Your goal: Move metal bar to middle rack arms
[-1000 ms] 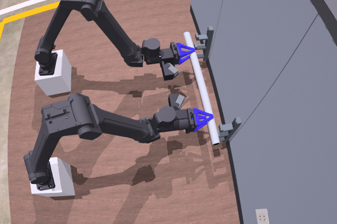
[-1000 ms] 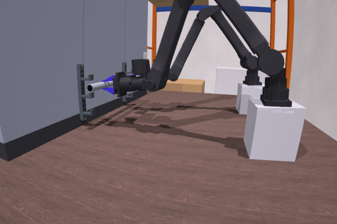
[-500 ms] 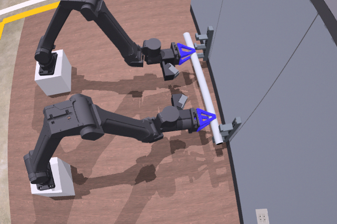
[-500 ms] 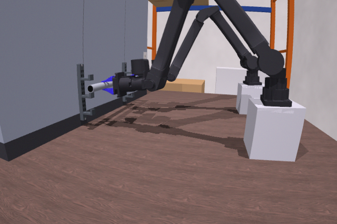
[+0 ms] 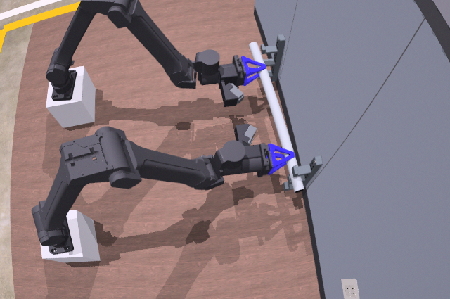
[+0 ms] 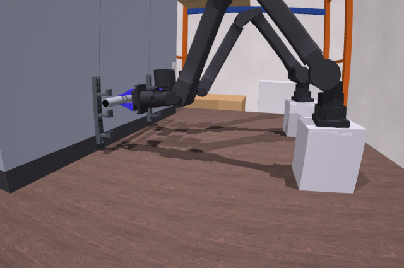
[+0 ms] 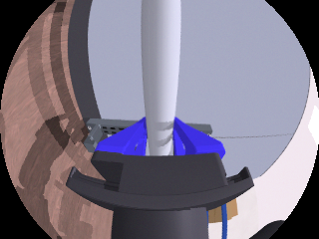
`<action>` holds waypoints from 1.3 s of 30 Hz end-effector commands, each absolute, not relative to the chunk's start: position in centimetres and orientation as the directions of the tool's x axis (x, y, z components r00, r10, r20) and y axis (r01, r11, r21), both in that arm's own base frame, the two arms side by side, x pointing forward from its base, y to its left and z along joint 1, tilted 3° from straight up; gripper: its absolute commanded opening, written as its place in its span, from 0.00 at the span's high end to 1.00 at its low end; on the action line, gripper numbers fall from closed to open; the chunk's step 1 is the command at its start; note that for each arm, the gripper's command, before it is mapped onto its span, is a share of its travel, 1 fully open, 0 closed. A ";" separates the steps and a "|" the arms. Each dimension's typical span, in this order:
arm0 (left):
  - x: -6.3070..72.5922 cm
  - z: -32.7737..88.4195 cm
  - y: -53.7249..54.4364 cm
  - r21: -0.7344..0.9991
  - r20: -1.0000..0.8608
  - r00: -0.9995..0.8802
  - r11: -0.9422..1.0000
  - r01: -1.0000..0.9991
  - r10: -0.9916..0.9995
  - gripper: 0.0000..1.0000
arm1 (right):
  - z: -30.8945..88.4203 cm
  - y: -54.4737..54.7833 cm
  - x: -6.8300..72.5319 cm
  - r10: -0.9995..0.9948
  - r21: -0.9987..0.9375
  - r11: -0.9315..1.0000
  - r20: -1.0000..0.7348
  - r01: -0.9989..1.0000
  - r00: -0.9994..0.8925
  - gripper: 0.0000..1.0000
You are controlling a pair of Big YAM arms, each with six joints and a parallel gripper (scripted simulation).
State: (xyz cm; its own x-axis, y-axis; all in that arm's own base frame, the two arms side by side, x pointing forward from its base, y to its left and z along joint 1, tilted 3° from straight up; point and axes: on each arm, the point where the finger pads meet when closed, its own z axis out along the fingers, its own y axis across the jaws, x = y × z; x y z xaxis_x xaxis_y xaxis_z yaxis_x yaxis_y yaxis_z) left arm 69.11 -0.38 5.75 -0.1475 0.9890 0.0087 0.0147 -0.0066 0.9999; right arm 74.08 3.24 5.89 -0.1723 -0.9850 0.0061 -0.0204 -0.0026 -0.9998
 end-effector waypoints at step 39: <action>73.8 10.4 -1.1 0.996 -0.008 -0.119 -0.003 -0.093 0.993 1.00 | 9.3 3.5 78.8 -0.986 -0.999 -0.001 -0.009 0.054 -0.167 1.00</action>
